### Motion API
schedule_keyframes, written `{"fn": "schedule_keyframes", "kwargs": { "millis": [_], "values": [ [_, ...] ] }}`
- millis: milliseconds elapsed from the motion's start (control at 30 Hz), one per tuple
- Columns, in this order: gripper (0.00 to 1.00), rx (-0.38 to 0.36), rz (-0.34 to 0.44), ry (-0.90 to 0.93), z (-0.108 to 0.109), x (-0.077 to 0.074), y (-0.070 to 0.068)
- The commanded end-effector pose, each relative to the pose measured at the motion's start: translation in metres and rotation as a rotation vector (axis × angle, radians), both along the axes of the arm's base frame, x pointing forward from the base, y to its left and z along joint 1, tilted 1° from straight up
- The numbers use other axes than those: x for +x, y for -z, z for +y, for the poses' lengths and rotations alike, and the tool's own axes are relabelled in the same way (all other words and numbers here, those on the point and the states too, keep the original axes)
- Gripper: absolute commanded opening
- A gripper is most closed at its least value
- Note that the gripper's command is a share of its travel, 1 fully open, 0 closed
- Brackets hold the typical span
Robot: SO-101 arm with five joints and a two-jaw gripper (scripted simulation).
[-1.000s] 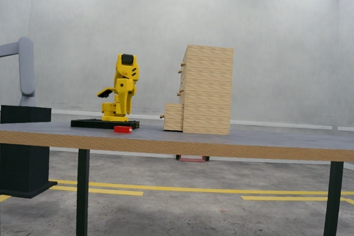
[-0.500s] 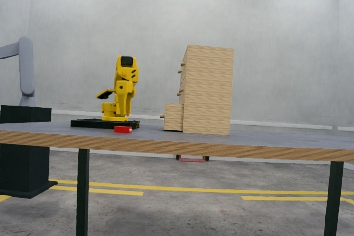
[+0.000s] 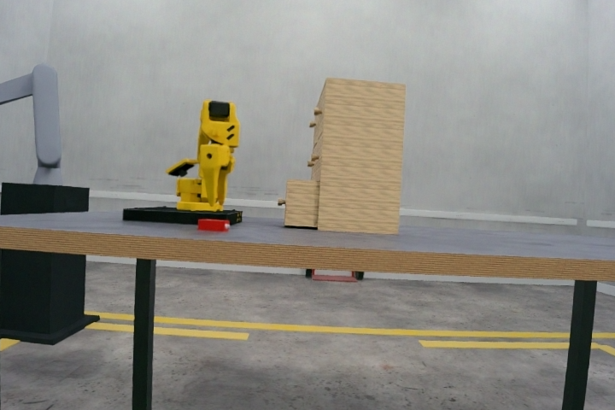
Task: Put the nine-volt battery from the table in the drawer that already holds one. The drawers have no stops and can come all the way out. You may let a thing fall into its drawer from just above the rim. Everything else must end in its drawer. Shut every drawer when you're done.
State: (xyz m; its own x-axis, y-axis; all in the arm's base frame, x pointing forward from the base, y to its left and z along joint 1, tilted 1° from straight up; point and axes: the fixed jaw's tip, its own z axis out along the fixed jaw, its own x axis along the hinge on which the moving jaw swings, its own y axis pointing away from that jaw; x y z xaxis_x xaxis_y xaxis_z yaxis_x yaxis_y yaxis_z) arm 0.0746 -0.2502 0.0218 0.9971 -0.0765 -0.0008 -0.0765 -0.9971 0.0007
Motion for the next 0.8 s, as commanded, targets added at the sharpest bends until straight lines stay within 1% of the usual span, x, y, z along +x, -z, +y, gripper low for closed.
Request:
{"fn": "schedule_keyframes", "kwargs": {
  "millis": [0, 300, 500, 767],
  "values": [
    [0.3, -0.008, -0.004, 0.002, -0.001, -0.002, -0.002],
    [0.3, -0.008, -0.004, 0.002, -0.001, -0.002, -0.002],
    [0.3, -0.008, -0.004, -0.002, -0.003, -0.001, 0.018],
    [0.3, -0.008, -0.004, -0.002, -0.003, -0.001, 0.018]
  ]
}}
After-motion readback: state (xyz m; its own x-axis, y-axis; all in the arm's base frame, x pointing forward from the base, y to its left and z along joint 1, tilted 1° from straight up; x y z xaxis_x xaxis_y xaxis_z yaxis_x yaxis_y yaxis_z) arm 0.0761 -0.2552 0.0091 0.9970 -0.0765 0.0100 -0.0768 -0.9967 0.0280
